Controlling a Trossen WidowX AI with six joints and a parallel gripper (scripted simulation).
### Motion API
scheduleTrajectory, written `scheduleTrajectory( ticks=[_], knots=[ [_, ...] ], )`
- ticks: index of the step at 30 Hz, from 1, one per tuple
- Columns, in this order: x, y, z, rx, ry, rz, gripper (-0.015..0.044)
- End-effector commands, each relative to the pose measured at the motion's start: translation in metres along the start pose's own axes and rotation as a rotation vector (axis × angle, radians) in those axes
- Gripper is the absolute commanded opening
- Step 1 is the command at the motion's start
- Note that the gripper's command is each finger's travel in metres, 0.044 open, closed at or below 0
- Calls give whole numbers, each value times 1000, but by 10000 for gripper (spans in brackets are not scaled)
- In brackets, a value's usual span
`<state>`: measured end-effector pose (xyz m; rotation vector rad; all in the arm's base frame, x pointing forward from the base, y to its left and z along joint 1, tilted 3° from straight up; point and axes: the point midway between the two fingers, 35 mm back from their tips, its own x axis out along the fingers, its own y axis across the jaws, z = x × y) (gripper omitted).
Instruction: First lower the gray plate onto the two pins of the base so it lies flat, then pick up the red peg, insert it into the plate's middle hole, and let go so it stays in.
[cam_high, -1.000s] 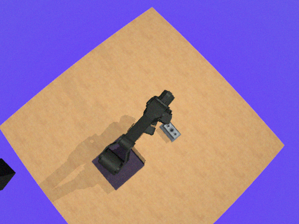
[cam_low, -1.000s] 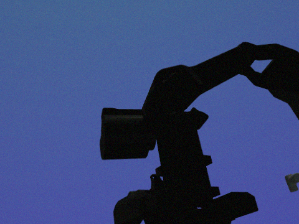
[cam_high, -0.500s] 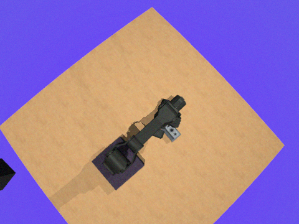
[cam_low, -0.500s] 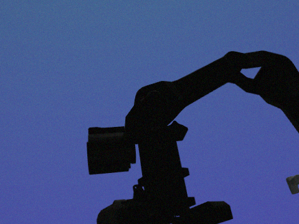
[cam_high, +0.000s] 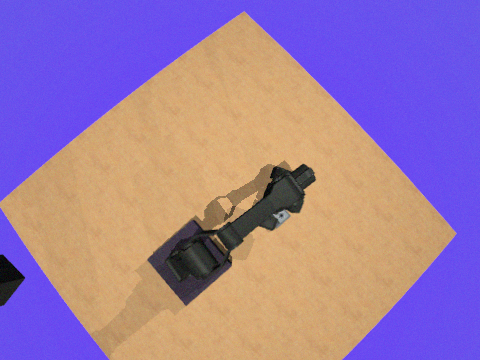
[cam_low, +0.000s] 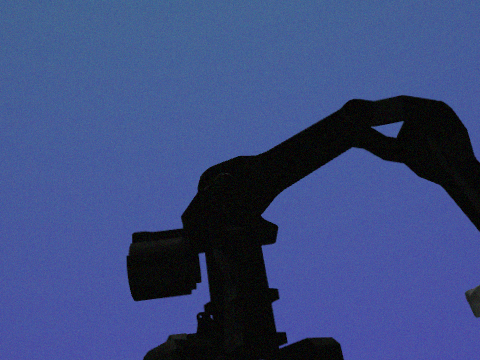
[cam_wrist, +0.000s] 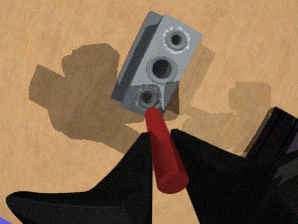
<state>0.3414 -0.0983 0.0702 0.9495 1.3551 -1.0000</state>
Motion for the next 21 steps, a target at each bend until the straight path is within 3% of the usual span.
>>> scheduleTrajectory(
  ticks=[1,21],
  knots=[
    [-1,-3,14,-1,-7,-1,0],
    [0,-11,38,0,-8,-4,0]
  ],
)
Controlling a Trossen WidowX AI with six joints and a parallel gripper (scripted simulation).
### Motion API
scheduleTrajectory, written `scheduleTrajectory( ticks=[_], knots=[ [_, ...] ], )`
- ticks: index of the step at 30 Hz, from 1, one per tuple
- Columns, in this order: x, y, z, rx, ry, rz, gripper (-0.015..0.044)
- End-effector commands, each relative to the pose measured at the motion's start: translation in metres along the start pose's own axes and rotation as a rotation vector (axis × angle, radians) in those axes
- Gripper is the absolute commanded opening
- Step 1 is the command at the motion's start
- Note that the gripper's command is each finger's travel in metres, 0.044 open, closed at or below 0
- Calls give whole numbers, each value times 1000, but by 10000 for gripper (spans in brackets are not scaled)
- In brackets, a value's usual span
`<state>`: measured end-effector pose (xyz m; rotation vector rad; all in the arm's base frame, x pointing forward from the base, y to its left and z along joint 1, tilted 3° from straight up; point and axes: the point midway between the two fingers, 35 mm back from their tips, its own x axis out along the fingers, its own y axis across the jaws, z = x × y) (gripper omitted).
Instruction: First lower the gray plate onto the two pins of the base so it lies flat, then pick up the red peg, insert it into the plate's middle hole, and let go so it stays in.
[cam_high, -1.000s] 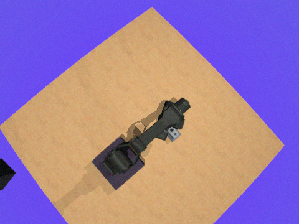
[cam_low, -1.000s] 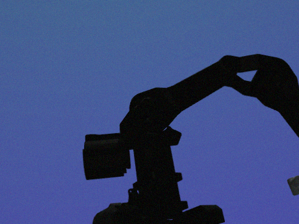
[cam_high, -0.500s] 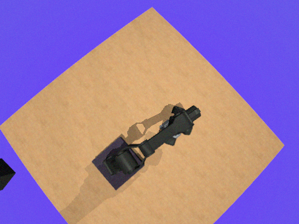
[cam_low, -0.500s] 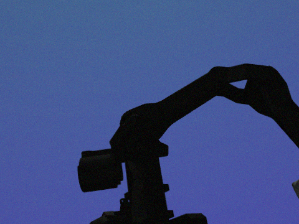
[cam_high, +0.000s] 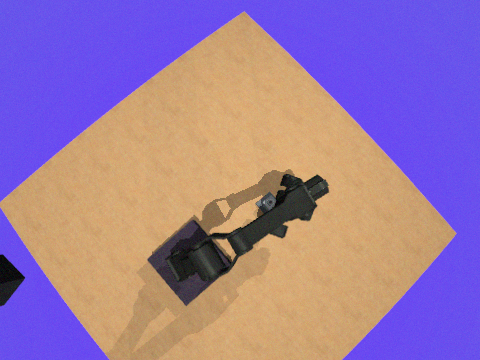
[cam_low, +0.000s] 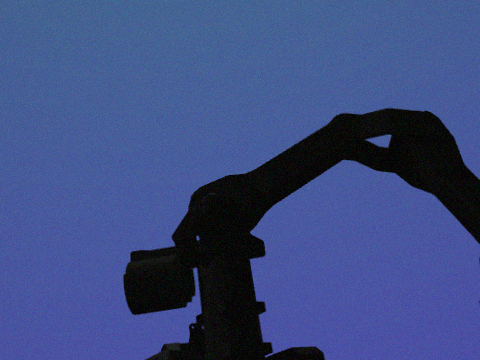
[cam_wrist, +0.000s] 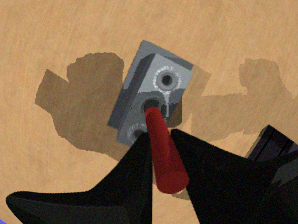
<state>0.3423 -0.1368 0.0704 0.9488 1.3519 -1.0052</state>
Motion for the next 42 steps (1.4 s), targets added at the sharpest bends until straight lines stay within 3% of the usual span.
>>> scheduleTrajectory(
  ticks=[1,42],
  knots=[
    [-1,0,1,-3,-4,-2,0],
    [15,-1,0,0,1,-1,0]
  ],
)
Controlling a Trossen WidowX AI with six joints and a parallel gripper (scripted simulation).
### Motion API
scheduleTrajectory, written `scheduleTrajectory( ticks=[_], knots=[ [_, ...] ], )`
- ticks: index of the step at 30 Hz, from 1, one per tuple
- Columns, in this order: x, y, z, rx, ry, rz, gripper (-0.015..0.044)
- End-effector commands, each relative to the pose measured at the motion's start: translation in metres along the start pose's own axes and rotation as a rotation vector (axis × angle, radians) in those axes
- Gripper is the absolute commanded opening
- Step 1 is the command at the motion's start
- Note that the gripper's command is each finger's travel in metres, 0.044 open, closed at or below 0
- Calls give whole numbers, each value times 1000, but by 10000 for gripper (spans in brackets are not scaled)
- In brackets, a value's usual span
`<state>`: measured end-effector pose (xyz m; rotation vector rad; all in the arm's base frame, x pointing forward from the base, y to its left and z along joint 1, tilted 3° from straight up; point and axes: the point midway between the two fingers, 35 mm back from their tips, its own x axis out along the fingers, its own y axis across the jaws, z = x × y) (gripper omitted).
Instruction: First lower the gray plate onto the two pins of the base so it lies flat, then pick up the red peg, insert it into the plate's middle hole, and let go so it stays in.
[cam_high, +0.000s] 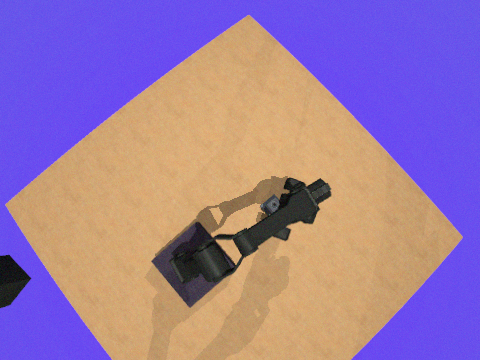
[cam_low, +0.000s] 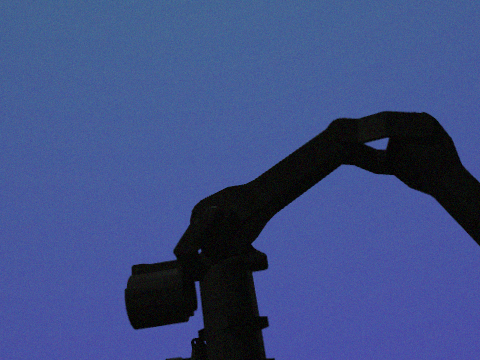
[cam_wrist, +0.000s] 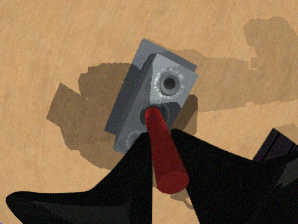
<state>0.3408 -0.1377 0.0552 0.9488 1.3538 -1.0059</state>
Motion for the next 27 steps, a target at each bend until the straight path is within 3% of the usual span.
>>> scheduleTrajectory(
  ticks=[1,21,27],
  knots=[
    [0,0,0,0,0,0,0],
    [2,0,0,1,1,-1,0],
    [2,0,0,1,1,-1,150]
  ],
)
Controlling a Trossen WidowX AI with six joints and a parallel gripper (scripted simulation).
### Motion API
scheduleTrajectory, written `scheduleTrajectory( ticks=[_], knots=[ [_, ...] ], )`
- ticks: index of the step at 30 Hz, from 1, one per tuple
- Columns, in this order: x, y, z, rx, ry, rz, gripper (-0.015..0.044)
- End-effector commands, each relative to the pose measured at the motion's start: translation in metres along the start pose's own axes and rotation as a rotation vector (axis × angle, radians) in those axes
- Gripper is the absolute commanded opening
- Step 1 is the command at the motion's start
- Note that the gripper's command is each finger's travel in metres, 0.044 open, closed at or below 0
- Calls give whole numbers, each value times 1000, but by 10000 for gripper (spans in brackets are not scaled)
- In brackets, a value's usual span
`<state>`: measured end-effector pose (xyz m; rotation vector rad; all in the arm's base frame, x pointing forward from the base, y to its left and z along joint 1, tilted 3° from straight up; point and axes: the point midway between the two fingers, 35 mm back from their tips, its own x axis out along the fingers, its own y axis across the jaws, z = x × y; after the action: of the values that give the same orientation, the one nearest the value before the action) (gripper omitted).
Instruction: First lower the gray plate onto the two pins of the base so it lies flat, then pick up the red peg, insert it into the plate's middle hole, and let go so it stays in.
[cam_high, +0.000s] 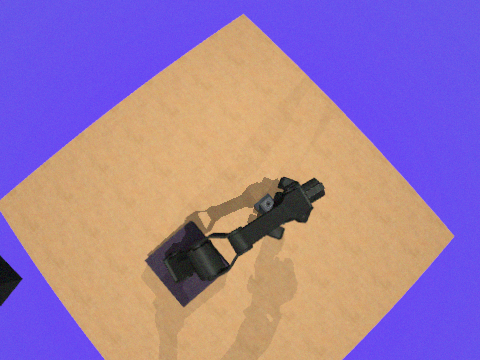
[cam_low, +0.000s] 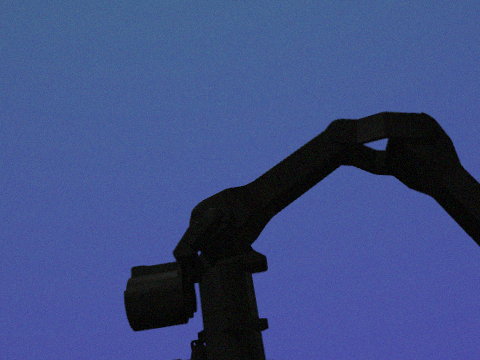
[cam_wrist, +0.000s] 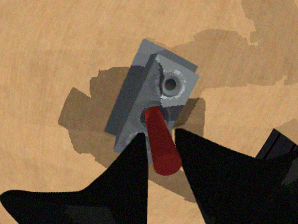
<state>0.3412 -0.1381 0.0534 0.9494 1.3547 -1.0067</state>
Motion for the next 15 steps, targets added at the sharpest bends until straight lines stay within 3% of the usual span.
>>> scheduleTrajectory(
  ticks=[1,15],
  knots=[
    [0,0,0,0,0,0,150],
    [-5,0,-1,-4,-6,0,150]
  ],
)
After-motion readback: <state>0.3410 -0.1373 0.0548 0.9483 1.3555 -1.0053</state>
